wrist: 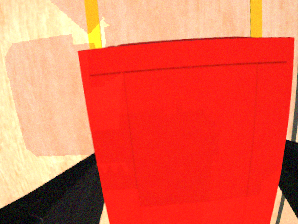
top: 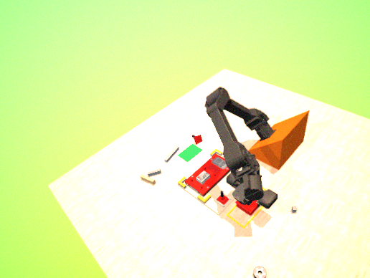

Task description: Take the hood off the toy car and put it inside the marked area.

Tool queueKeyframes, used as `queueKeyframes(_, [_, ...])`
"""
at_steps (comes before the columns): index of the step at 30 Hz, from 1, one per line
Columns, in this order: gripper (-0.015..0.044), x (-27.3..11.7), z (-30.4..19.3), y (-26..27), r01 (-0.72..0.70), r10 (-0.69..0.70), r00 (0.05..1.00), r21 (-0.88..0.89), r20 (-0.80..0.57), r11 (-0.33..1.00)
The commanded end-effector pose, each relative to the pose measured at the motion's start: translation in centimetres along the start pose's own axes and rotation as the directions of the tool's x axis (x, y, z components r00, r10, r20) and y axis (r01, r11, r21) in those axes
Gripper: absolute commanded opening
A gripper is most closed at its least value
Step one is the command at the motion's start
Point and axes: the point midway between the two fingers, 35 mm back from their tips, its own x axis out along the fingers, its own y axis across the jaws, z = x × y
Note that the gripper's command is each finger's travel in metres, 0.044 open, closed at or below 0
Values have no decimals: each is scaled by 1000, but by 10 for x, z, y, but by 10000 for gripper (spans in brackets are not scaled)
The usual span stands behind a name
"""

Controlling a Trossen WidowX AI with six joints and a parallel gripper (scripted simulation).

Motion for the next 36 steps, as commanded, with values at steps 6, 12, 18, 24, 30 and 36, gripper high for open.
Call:
queueKeyframes(6, [0,5,-1,0,5,-5,1000,-7,3,1000])
queueKeyframes(12, [0,8,-1,0,5,-5,1000,-7,3,1000])
queueKeyframes(18, [0,11,-1,0,5,-5,1000,-7,3,1000])
queueKeyframes(24, [0,14,-1,0,5,-5,1000,-7,3,1000])
queueKeyframes(30, [0,17,-1,0,6,-6,1000,-7,3,1000])
queueKeyframes(36, [105,16,0,0,1,-1,1000,0,0,1000])
